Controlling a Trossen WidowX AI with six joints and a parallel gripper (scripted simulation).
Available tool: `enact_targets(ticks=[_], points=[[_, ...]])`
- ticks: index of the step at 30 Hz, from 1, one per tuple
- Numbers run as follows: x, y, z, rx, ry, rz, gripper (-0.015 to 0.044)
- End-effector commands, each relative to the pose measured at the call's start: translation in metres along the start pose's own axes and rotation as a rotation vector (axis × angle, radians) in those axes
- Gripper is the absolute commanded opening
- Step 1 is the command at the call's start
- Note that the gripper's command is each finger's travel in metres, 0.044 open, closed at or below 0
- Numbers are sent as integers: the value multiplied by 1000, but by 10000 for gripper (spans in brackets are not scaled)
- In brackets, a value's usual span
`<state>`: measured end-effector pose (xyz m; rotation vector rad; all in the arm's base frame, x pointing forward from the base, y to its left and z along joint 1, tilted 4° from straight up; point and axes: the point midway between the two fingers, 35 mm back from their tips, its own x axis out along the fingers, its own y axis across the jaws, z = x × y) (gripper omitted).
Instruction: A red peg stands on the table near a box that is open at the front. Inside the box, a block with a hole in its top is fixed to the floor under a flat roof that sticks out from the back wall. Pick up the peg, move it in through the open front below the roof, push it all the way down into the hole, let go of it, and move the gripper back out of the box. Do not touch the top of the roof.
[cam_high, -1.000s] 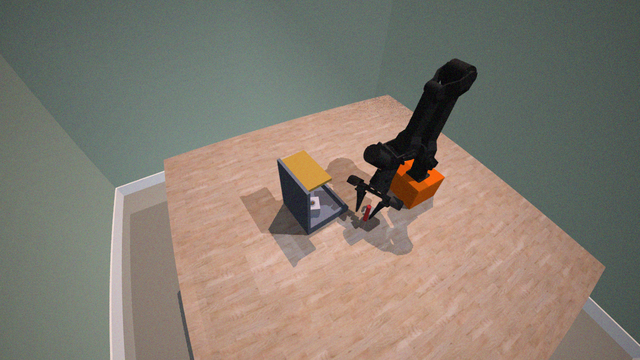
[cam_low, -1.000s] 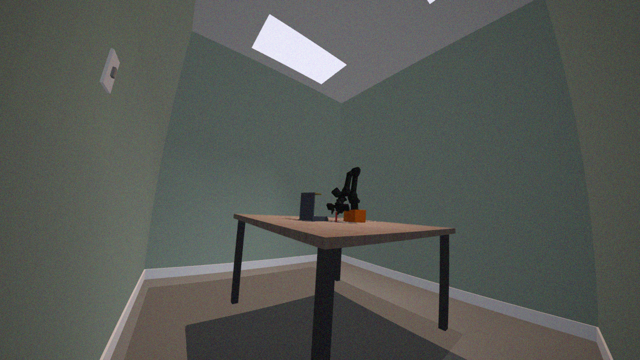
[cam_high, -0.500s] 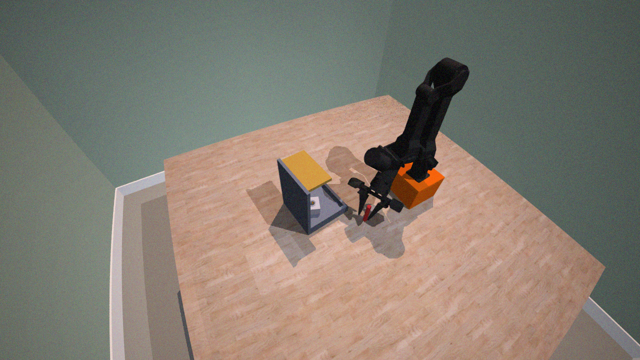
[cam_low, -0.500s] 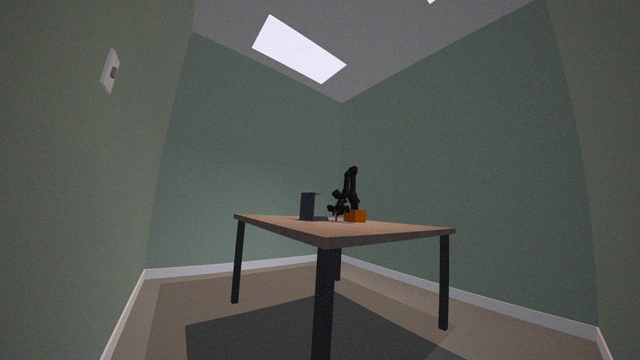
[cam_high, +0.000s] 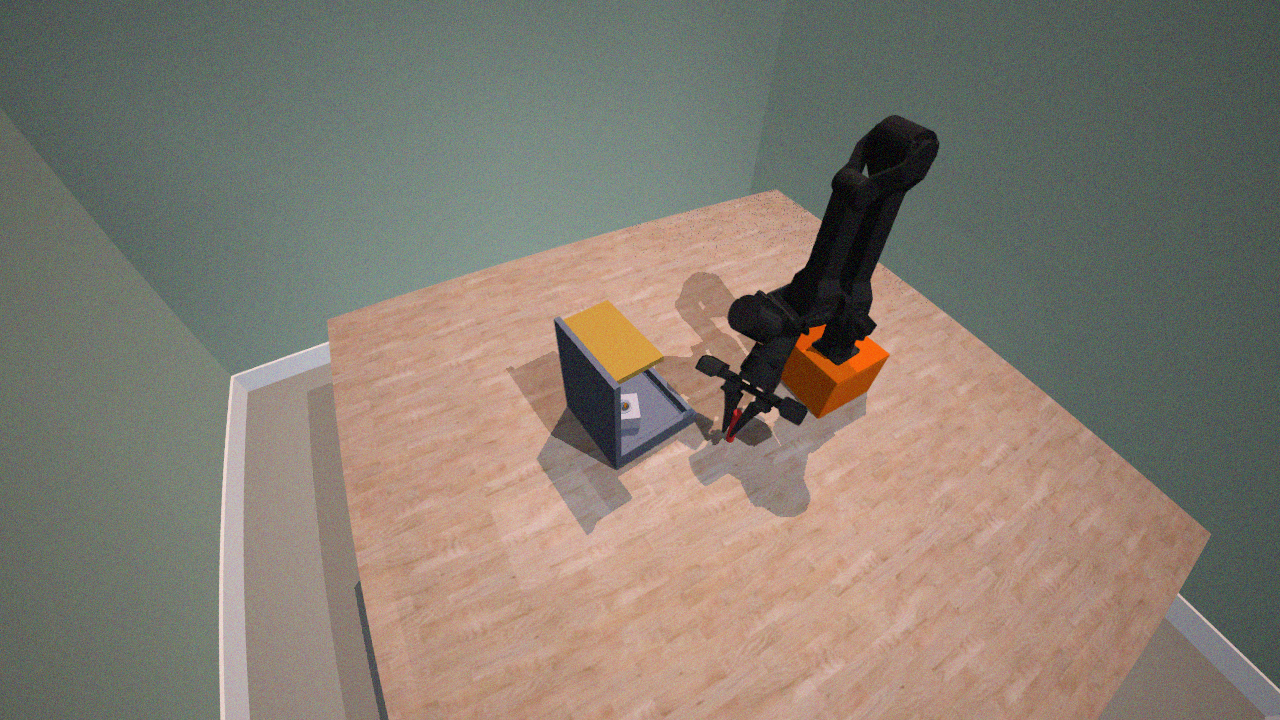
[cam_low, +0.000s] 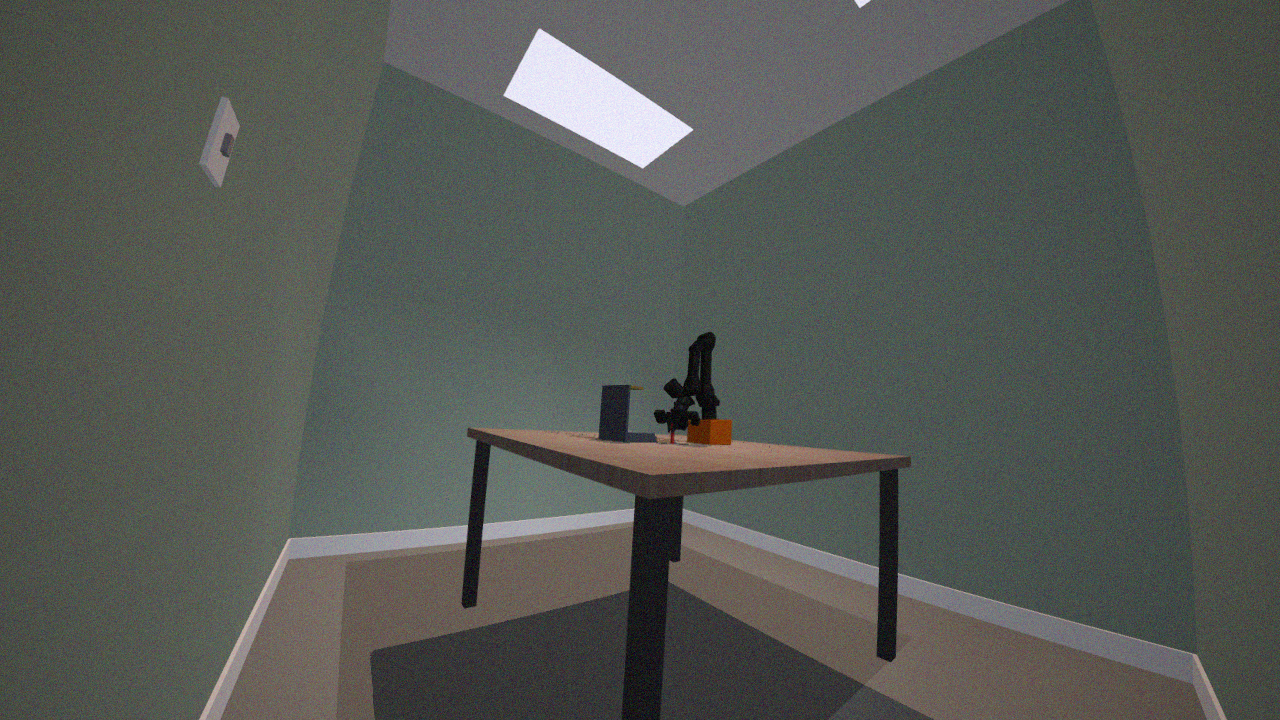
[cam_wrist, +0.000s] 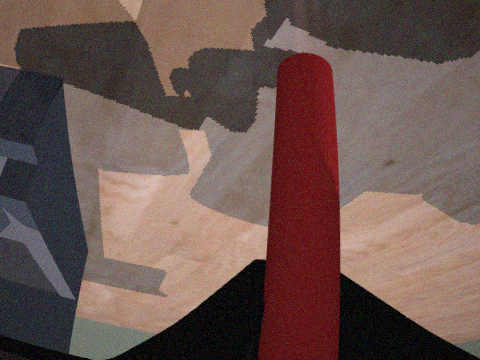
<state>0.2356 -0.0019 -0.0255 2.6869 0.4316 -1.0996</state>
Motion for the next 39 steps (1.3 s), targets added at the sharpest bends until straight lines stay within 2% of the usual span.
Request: enact_targets(ticks=[1,39], points=[[-1,1,-2,-1,2,1,0],[-20,2,-27,-7,6,-1,0]])
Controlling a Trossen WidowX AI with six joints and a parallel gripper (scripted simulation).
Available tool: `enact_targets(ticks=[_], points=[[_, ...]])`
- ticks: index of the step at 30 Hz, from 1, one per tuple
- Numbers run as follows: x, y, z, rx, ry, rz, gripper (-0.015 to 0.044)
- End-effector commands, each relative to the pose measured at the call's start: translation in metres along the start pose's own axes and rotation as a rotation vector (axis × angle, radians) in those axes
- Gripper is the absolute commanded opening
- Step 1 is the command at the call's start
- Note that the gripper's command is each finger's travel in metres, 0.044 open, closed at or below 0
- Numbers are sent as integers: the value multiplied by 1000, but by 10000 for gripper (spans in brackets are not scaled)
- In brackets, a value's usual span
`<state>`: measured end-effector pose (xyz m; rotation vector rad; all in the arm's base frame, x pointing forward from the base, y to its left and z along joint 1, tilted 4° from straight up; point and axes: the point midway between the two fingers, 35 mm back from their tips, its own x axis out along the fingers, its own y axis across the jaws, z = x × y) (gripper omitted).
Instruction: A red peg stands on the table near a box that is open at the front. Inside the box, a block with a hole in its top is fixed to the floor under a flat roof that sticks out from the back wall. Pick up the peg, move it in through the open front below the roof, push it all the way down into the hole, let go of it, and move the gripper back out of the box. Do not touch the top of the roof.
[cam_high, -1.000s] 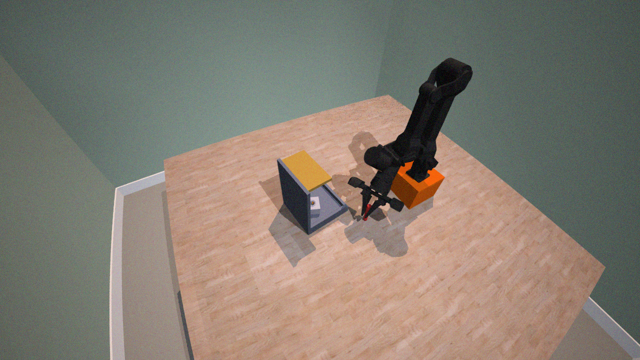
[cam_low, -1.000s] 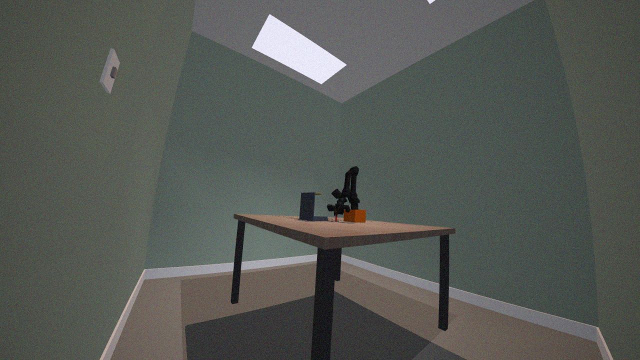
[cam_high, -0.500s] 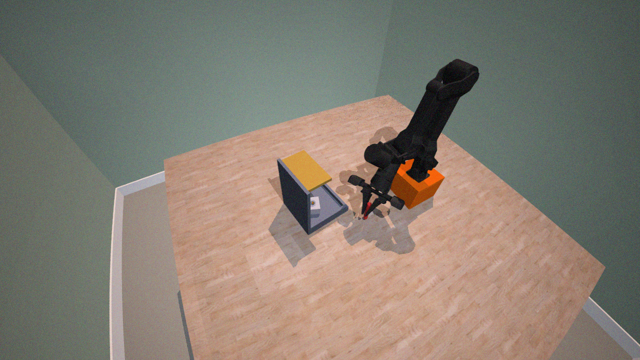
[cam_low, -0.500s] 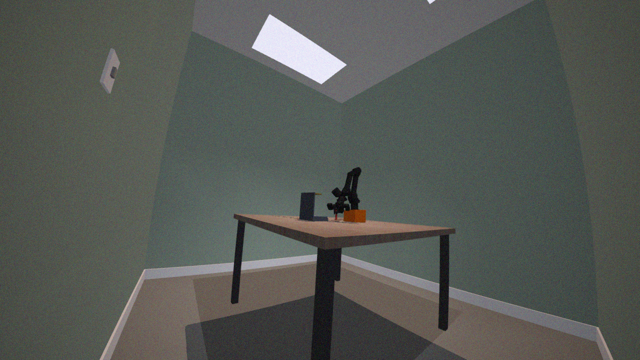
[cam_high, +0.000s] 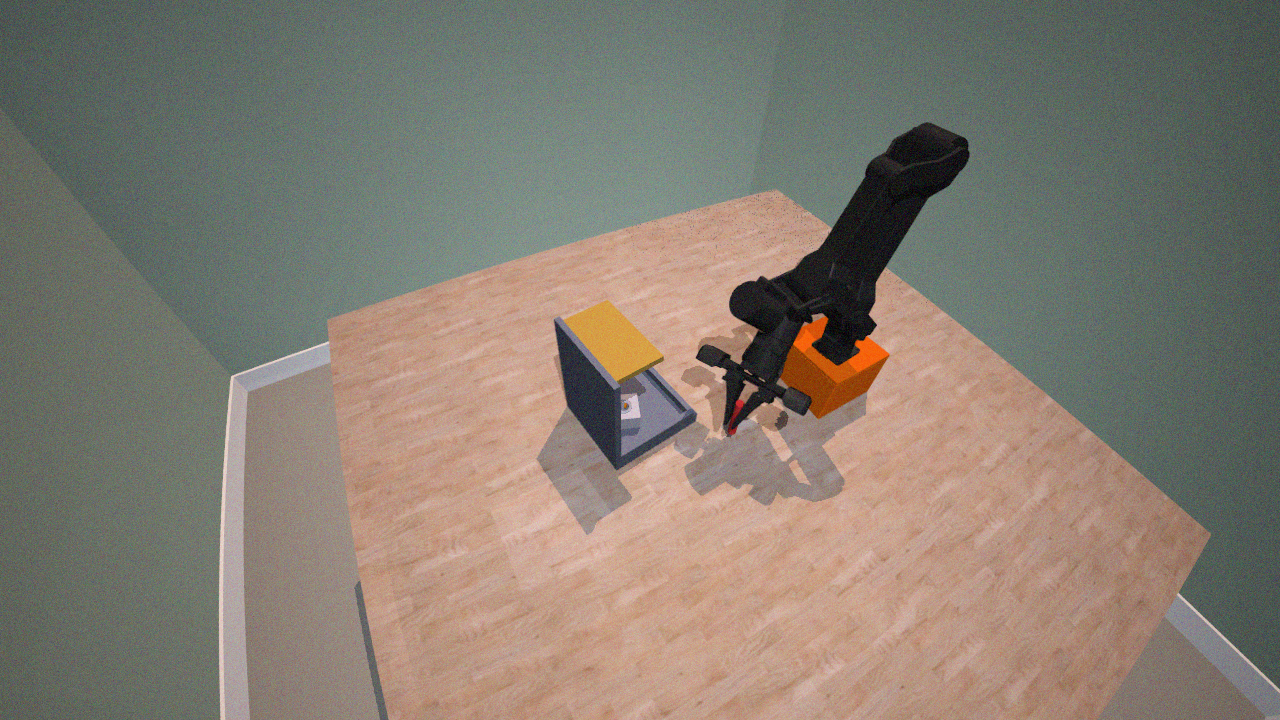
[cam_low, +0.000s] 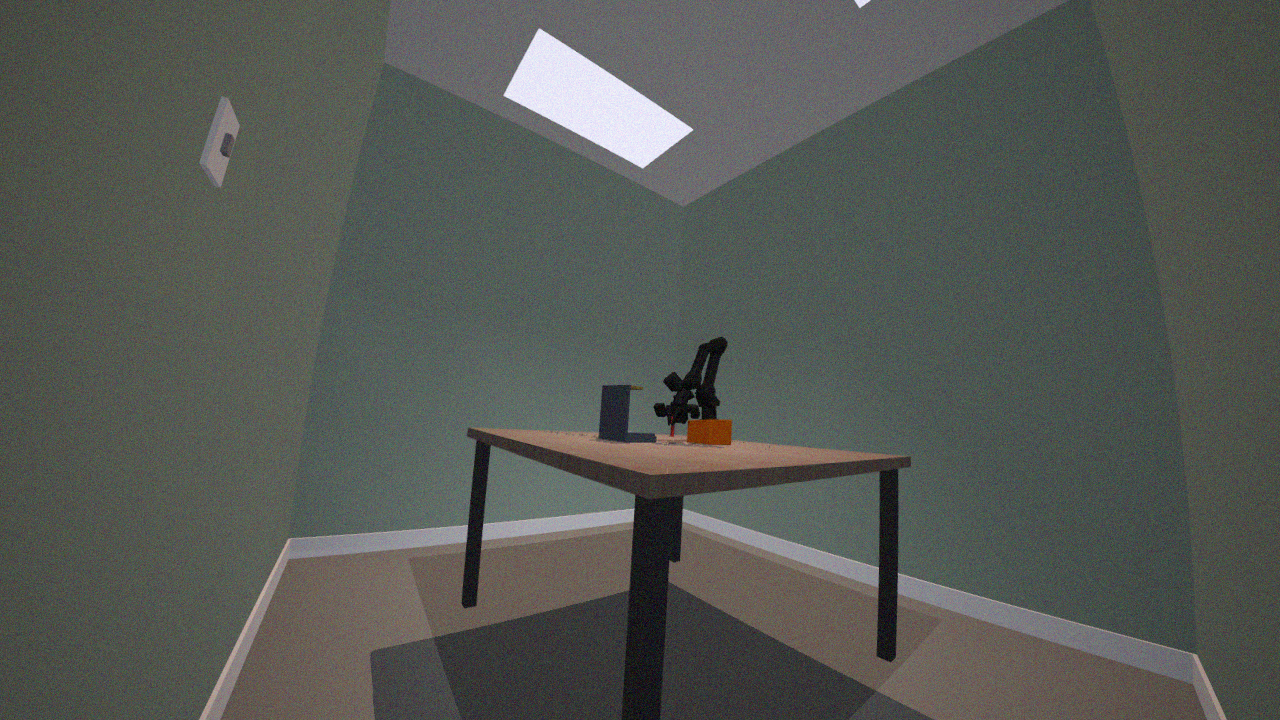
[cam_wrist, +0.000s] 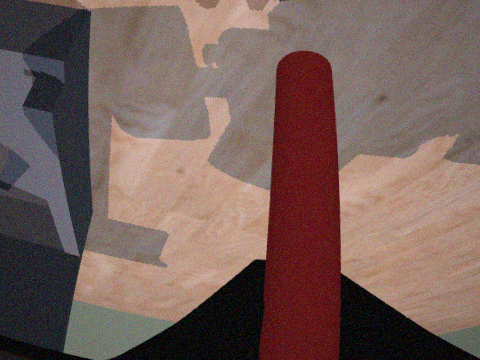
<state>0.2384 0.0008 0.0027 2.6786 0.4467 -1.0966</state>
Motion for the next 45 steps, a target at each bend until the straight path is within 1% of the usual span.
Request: enact_targets(ticks=[1,25,45], points=[[-3,2,-6,4,6,7,0],[-18,-2,-17,2,8,6,0],[-15,37,-29,45,5,52,0]])
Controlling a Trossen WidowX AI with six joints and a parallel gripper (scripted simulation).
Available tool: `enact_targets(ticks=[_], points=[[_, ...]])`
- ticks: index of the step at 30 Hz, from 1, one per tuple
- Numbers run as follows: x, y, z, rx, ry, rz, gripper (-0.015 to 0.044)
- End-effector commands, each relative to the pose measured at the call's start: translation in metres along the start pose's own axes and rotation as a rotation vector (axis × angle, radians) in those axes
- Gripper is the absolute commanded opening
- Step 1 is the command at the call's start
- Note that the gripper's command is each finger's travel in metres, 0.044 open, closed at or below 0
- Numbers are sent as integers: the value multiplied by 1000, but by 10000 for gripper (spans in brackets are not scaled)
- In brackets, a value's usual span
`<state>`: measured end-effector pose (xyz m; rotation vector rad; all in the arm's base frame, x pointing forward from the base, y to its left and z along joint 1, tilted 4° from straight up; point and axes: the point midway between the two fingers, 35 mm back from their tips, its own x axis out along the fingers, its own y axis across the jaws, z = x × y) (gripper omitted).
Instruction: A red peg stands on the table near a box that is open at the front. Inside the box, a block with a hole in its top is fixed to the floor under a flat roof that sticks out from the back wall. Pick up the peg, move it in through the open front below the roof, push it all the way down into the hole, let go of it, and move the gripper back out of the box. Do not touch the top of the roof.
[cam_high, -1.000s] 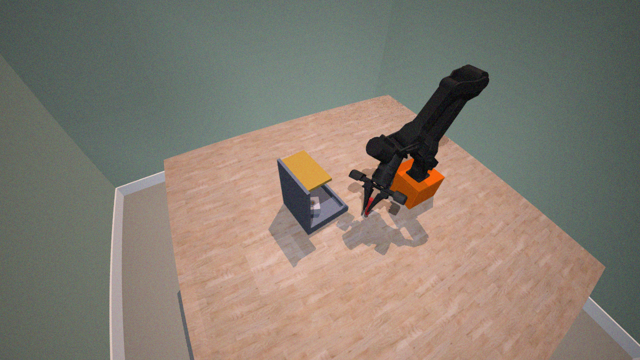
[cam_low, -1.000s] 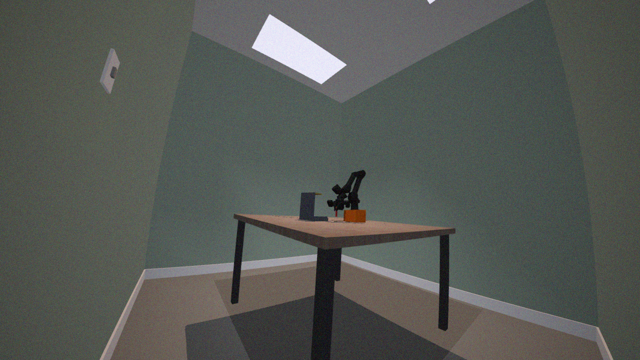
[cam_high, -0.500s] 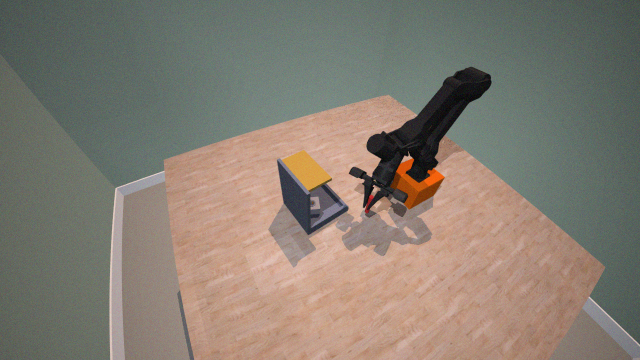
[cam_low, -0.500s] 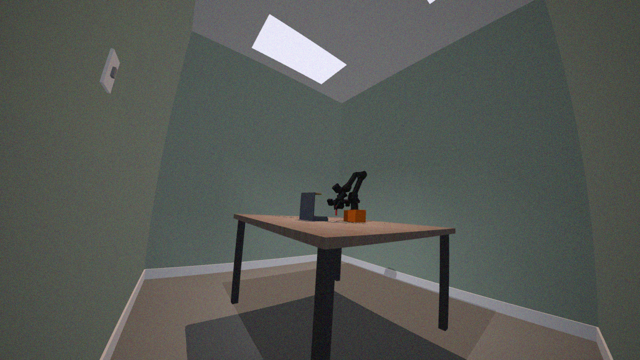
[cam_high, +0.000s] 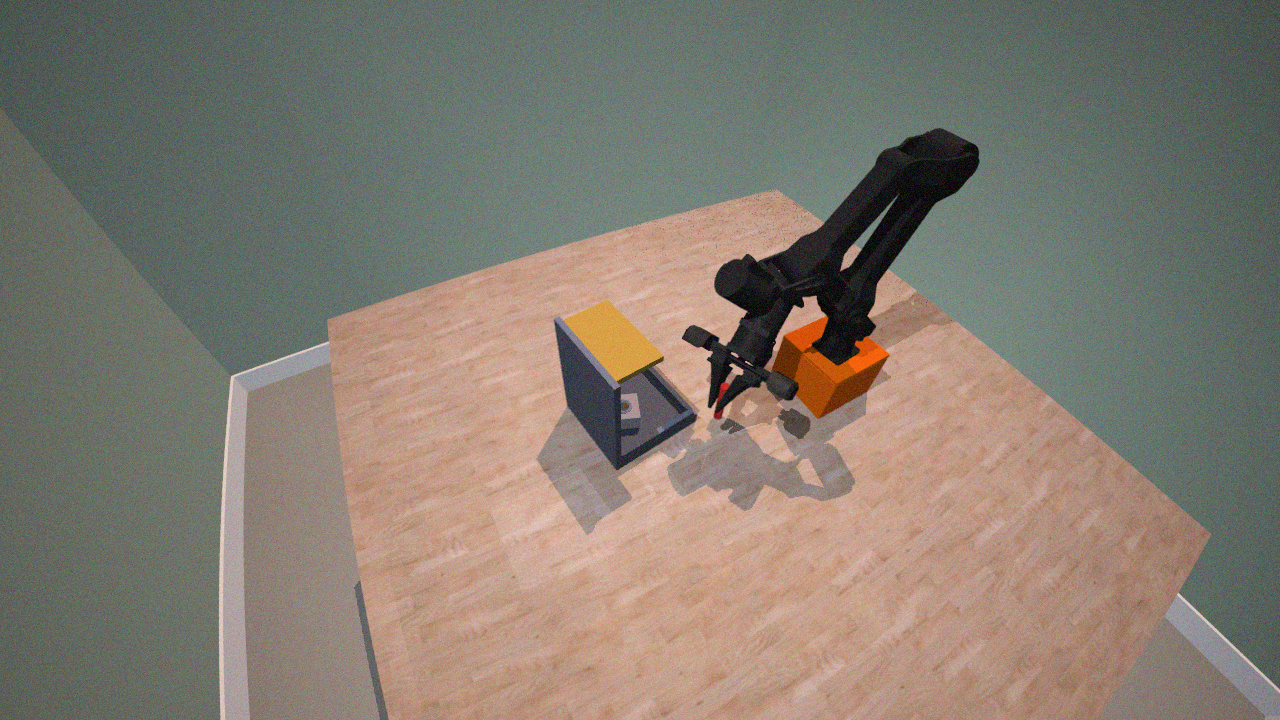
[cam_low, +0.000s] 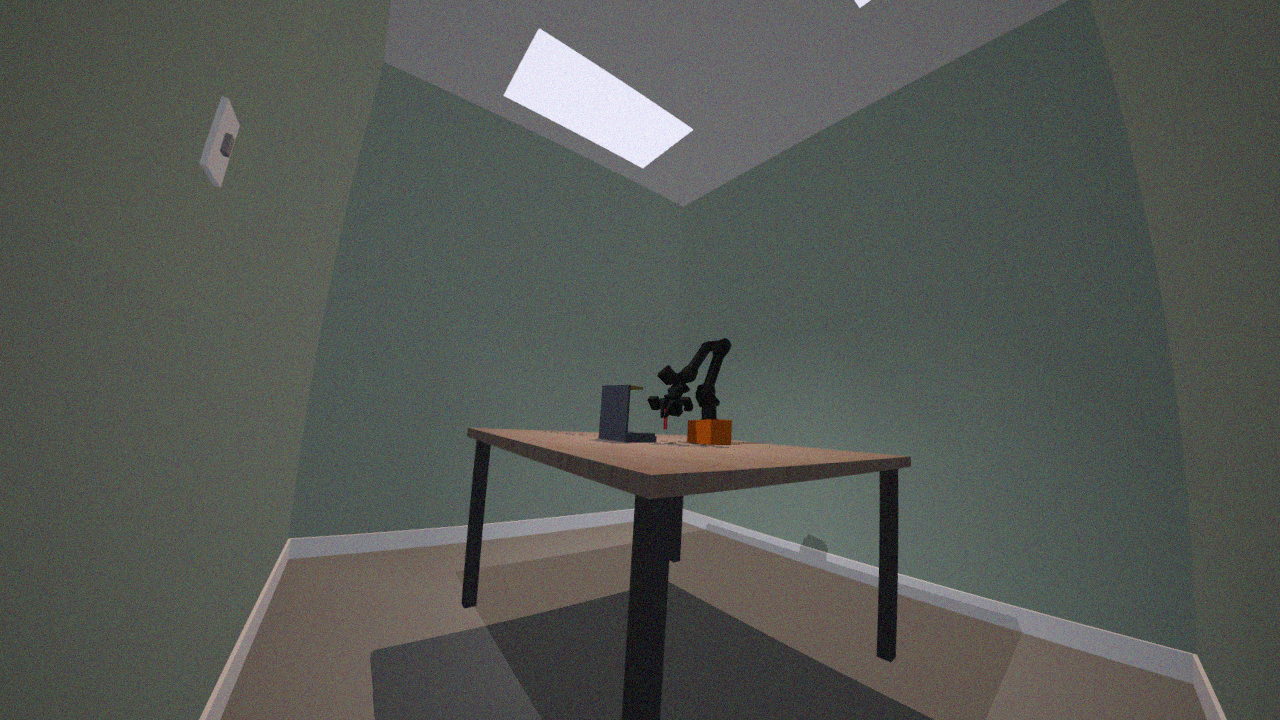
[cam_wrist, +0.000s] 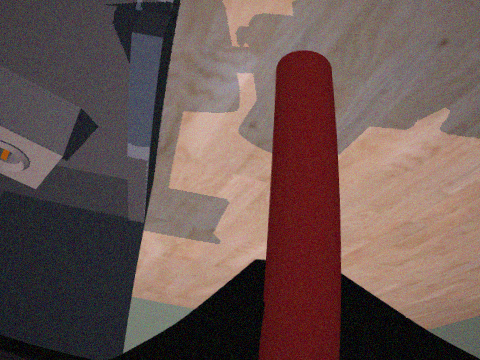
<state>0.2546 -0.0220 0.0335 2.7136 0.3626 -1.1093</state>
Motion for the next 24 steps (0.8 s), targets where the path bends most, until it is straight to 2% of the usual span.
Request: enact_targets(ticks=[1,24], points=[[1,10,-5,1,7,9,0],[7,62,-13,52,8,65,0]])
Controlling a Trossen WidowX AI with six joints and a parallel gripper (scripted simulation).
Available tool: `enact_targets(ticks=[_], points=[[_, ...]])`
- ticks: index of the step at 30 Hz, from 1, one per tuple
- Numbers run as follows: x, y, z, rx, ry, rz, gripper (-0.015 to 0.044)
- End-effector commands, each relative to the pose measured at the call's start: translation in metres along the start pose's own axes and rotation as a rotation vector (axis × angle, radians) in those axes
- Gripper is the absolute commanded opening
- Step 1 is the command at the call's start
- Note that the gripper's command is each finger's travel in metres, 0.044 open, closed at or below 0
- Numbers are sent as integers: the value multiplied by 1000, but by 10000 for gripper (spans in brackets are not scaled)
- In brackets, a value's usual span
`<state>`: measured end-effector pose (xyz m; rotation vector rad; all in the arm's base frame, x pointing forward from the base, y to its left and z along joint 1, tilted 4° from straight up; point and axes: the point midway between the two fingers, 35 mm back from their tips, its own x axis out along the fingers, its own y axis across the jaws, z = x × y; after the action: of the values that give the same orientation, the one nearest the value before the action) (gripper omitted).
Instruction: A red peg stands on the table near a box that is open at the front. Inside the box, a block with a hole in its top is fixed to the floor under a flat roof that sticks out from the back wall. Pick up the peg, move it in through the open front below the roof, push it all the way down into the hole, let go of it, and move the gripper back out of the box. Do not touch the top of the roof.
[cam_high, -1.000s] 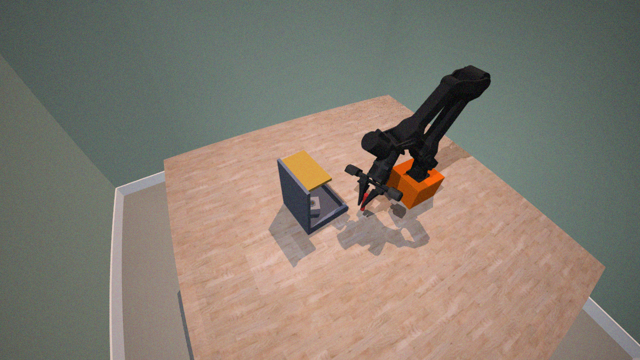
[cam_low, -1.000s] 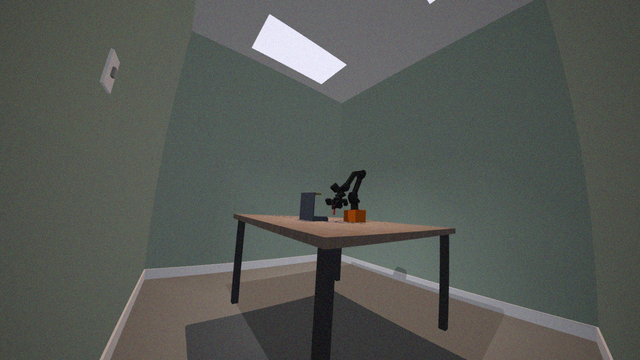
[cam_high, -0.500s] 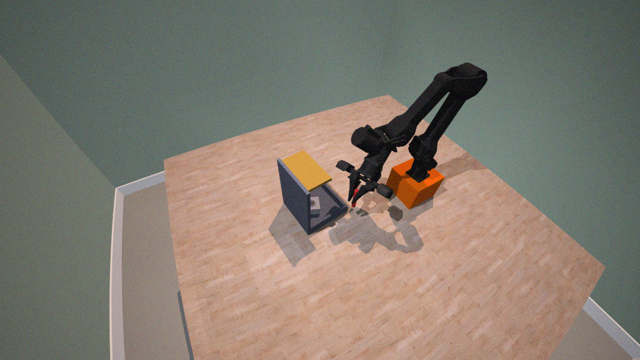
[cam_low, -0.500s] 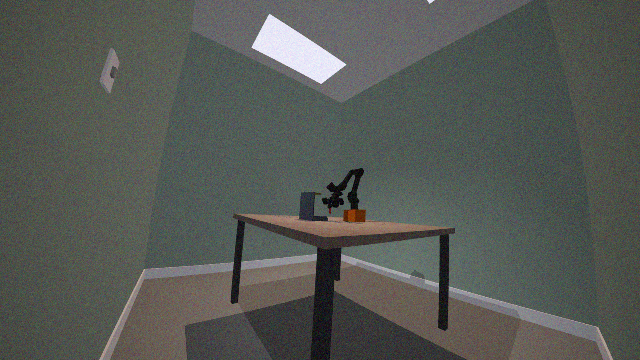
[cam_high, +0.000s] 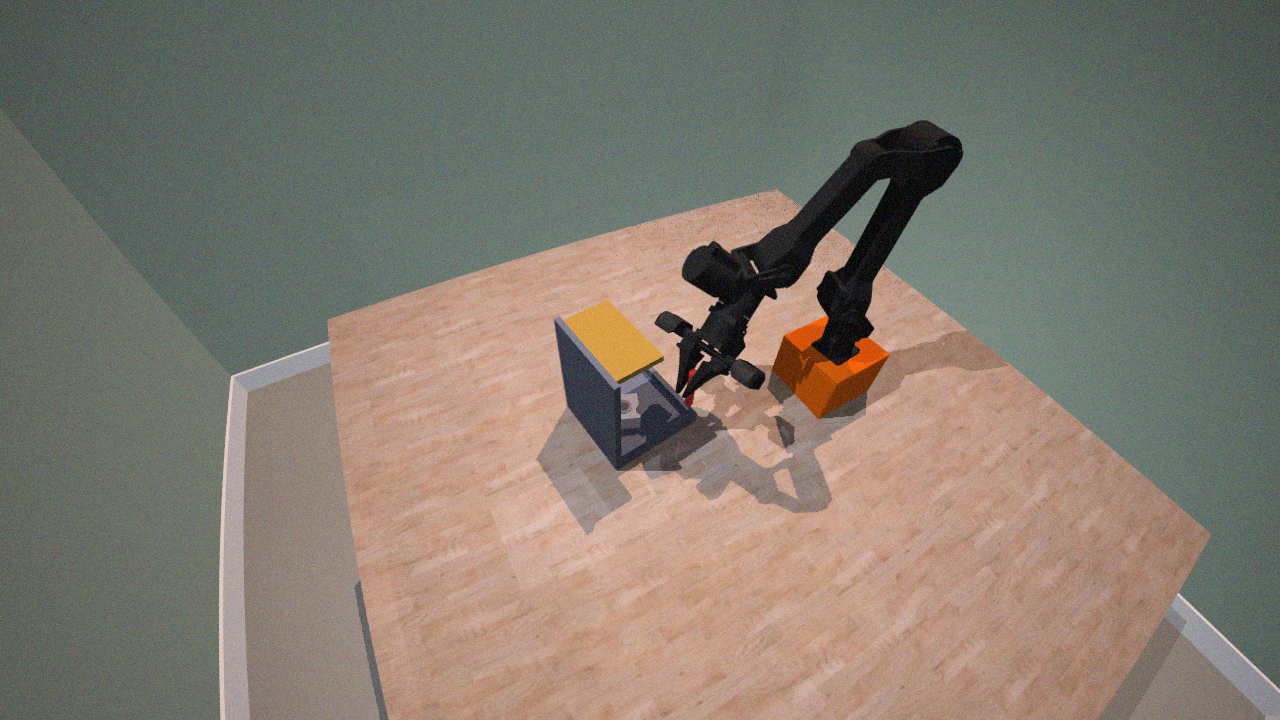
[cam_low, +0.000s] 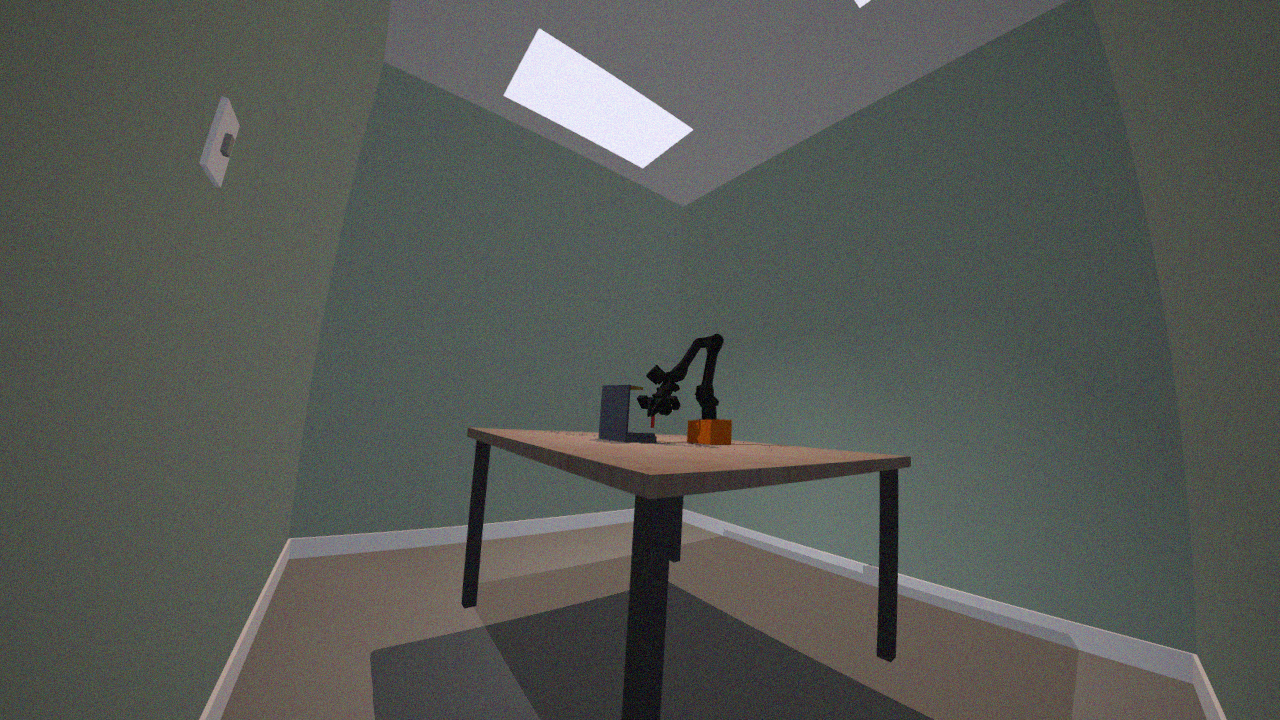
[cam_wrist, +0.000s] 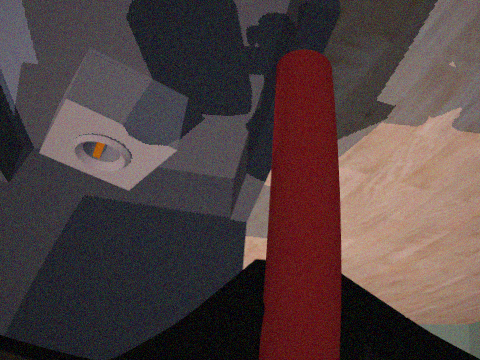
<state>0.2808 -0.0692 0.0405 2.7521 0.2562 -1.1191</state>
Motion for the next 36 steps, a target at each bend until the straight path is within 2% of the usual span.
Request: enact_targets(ticks=[1,24,36], points=[[1,11,-4,0,8,10,0],[8,68,-1,51,11,68,0],[22,74,-17,52,13,70,0]])
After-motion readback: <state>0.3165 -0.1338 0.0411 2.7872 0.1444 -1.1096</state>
